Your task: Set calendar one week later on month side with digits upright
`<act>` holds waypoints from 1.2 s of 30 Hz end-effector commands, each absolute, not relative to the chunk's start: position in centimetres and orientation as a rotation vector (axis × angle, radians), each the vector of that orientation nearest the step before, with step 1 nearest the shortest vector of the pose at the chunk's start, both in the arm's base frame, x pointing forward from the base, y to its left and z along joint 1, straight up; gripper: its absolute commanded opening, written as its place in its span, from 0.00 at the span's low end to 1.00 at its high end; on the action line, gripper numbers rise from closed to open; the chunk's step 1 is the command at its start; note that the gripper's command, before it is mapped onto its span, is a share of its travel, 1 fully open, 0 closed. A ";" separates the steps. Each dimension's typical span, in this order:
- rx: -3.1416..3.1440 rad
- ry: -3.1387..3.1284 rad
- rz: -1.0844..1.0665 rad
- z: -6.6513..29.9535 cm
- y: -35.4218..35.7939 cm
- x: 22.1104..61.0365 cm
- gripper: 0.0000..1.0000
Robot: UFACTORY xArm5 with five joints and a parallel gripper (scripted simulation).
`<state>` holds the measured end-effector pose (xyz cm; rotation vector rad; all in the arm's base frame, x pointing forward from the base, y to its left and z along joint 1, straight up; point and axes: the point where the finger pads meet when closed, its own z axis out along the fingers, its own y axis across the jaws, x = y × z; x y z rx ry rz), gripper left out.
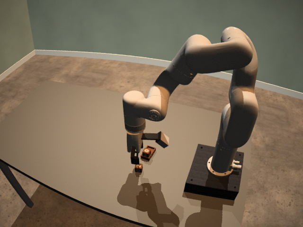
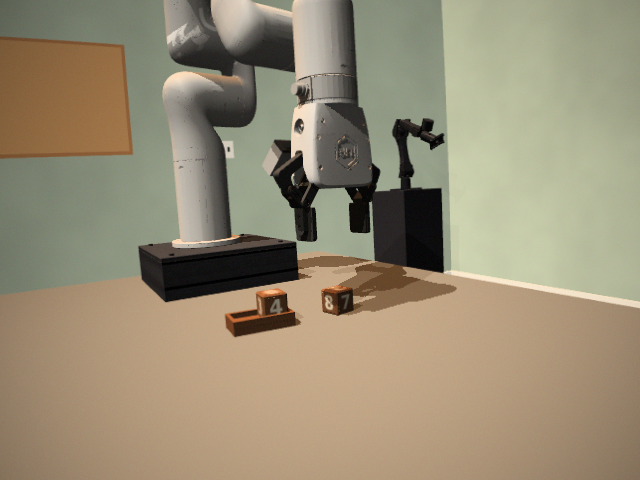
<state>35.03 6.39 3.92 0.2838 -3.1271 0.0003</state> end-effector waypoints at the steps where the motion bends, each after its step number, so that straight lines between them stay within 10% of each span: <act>1: 0.284 -3.130 0.000 4.0 6.4 35.1 1.00; 15: 0.288 -3.131 0.000 4.0 6.3 34.8 1.00; 16: 0.288 -3.131 0.000 4.0 6.3 34.8 0.47; 36: 0.288 -3.131 0.000 4.0 6.3 34.8 0.47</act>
